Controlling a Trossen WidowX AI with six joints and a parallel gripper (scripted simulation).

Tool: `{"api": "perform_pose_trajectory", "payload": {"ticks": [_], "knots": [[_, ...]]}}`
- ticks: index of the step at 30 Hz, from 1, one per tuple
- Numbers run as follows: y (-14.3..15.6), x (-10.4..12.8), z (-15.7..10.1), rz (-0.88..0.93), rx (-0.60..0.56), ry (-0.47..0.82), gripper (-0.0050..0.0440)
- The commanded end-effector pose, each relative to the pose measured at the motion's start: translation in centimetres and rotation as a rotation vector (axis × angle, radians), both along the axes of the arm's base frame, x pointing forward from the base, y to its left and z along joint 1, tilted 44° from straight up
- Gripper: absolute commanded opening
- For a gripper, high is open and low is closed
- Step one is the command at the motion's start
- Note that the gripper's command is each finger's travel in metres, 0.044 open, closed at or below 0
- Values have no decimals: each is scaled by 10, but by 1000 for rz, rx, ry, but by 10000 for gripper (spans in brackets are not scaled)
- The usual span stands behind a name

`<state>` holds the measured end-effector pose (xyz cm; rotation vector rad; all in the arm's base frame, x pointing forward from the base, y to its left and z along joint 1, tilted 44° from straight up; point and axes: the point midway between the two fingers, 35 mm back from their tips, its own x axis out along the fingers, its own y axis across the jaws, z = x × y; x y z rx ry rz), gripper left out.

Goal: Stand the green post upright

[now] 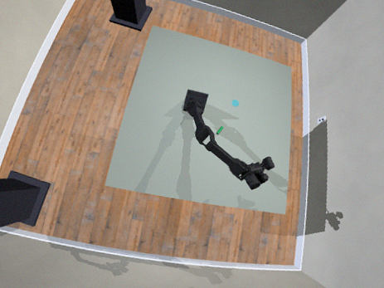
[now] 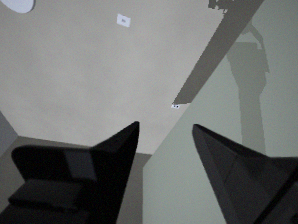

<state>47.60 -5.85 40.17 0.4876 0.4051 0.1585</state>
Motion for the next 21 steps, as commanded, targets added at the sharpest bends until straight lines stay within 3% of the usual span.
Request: {"api": "perform_pose_trajectory", "payload": {"ticks": [1, 5, 7, 10, 21], "knots": [[14, -2, -38, 8, -95, 98, 233], [28, -10, -81, 30, -229, 214, 233], [28, -10, -81, 30, -229, 214, 233], [38, -21, -113, 61, -340, 304, 233], [62, -85, -218, 271, -812, 654, 233]]}}
